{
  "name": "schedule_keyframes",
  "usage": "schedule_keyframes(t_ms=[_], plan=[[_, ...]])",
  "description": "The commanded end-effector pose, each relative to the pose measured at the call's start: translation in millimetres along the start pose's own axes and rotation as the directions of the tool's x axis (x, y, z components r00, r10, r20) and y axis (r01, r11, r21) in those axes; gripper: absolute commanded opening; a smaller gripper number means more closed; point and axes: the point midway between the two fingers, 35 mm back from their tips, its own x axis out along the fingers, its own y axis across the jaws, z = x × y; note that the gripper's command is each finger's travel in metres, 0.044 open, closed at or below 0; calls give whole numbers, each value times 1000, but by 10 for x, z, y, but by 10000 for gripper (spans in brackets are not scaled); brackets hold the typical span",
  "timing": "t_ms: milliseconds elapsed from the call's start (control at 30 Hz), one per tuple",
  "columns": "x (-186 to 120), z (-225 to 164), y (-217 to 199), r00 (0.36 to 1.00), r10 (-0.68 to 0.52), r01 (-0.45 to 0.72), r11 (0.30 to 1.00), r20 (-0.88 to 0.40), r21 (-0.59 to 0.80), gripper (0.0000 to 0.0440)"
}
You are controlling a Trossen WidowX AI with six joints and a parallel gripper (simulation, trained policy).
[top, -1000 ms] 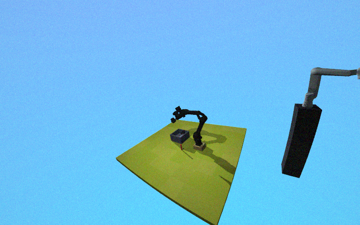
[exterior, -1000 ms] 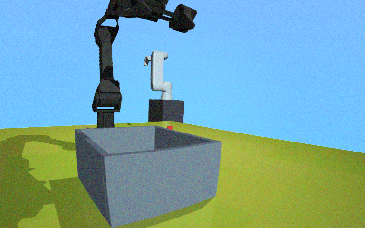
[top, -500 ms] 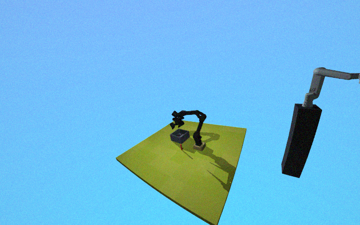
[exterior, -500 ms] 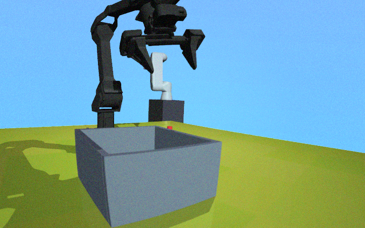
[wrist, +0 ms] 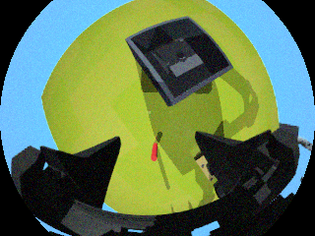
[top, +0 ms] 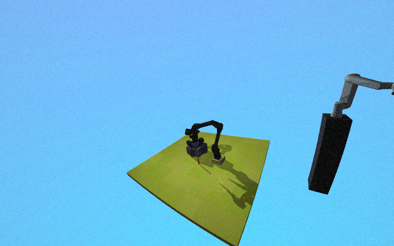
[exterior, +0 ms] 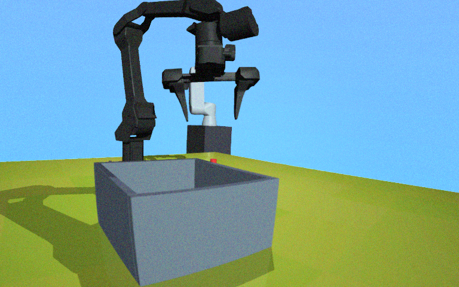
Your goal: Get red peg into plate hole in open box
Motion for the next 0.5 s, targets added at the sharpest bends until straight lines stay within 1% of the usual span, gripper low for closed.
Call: schedule_keyframes(t_ms=[0, 233, 467], plan=[[49, -160, -10, 998, -52, 54, 998, -43, 38, 440], [192, -496, -8, 981, -153, 164, 982, -122, 90, 440], [410, -704, 19, 967, -209, 226, 968, -148, 107, 440]])
